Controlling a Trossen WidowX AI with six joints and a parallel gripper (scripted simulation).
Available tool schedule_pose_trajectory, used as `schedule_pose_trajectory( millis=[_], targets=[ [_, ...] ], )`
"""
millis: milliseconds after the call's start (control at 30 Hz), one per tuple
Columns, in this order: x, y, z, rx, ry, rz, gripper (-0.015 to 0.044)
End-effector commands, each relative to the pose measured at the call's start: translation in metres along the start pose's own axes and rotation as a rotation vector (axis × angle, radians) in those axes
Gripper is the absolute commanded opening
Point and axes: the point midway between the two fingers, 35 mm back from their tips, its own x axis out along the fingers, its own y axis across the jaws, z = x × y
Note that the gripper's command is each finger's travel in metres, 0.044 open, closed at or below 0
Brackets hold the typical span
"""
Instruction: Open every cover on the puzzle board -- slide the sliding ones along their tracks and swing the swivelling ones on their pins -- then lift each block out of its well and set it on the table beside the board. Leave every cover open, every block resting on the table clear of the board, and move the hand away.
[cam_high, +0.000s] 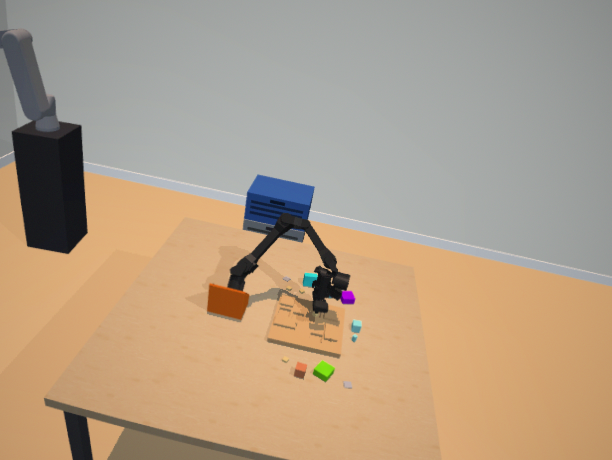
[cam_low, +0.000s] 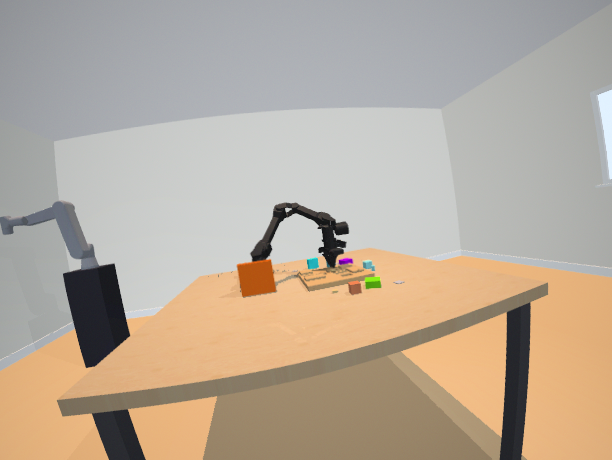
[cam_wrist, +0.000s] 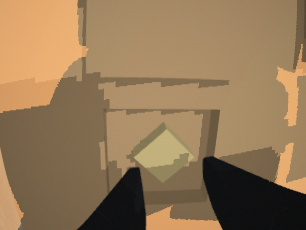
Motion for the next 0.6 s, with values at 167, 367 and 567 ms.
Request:
schedule_pose_trajectory(
  millis=[167,367,567],
  targets=[
    [-0.016,0.000,0.001,0.312,0.000,-0.003,0.0144],
    [-0.027,0.000,0.001,0.515,0.000,-0.003,0.0144],
    [-0.037,0.001,0.001,0.717,0.001,-0.003,0.0144]
  ],
)
